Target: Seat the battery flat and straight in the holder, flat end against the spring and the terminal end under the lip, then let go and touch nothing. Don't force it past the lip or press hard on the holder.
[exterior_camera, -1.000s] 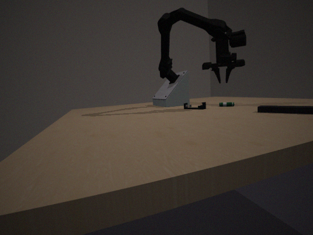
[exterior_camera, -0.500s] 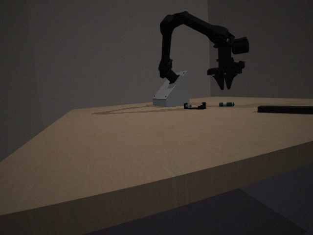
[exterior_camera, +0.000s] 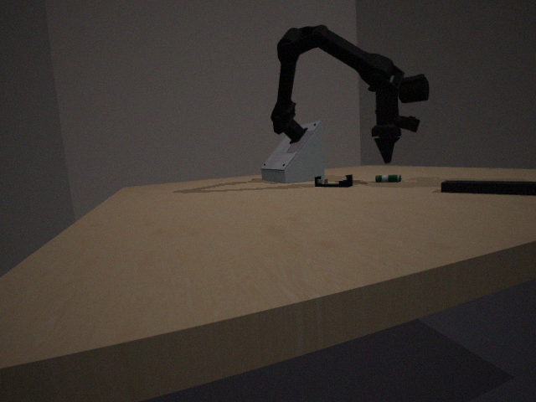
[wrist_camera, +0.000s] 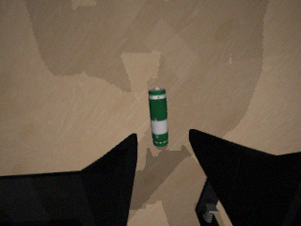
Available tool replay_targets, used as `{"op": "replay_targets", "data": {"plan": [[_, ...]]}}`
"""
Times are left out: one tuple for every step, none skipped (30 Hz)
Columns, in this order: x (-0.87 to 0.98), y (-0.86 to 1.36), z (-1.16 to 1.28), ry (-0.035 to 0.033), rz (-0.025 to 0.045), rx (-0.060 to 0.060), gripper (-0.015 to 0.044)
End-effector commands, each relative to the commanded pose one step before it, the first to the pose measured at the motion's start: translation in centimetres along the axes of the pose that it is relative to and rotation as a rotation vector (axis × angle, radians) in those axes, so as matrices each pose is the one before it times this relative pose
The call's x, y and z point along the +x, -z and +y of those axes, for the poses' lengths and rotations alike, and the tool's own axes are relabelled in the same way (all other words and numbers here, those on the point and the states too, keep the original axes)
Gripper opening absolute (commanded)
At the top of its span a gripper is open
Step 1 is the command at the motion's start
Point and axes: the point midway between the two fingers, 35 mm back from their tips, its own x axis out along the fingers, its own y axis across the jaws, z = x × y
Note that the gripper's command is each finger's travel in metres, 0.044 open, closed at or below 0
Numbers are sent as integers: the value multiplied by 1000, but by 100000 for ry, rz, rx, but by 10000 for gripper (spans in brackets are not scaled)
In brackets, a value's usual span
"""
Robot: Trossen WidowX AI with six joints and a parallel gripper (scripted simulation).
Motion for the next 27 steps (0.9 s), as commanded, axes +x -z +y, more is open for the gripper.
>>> {"op": "replay_targets", "data": {"plan": [[145, 7, -53, 591, 120, -2679, 221], [27, -2, -1, 0, -1, 0, 221], [82, -5, -2, -1, -3, -1, 221], [137, -8, -4, -1, -4, -2, 221], [166, -9, -4, -1, -4, -3, 221], [166, -8, -4, 0, -3, -3, 221], [166, -7, -4, 0, -3, -2, 221], [166, -6, -4, 1, -2, -2, 221], [165, -5, -3, 1, -1, -2, 221], [165, -5, -3, 2, 0, -2, 221], [165, -4, -3, 3, 1, -2, 221], [165, -3, -3, 3, 2, -2, 221], [165, -2, -3, 4, 2, -2, 221], [165, -1, -2, 4, 3, -1, 221], [164, 0, -2, 5, 4, -1, 221], [164, 0, -2, 6, 5, -1, 221], [164, 1, -2, 6, 6, -1, 221], [164, 2, -1, 7, 7, -1, 221], [164, 3, -1, 7, 8, -1, 221], [163, 4, -1, 8, 8, -1, 221], [163, 5, -1, 8, 9, -1, 221], [163, 5, 0, 9, 10, -1, 221], [163, 6, 0, 9, 11, 0, 221], [163, 7, 0, 10, 12, 0, 221], [163, 8, 1, 10, 13, 0, 221], [162, 9, 1, 11, 14, 0, 221], [162, 9, 1, 11, 15, 0, 221]]}}
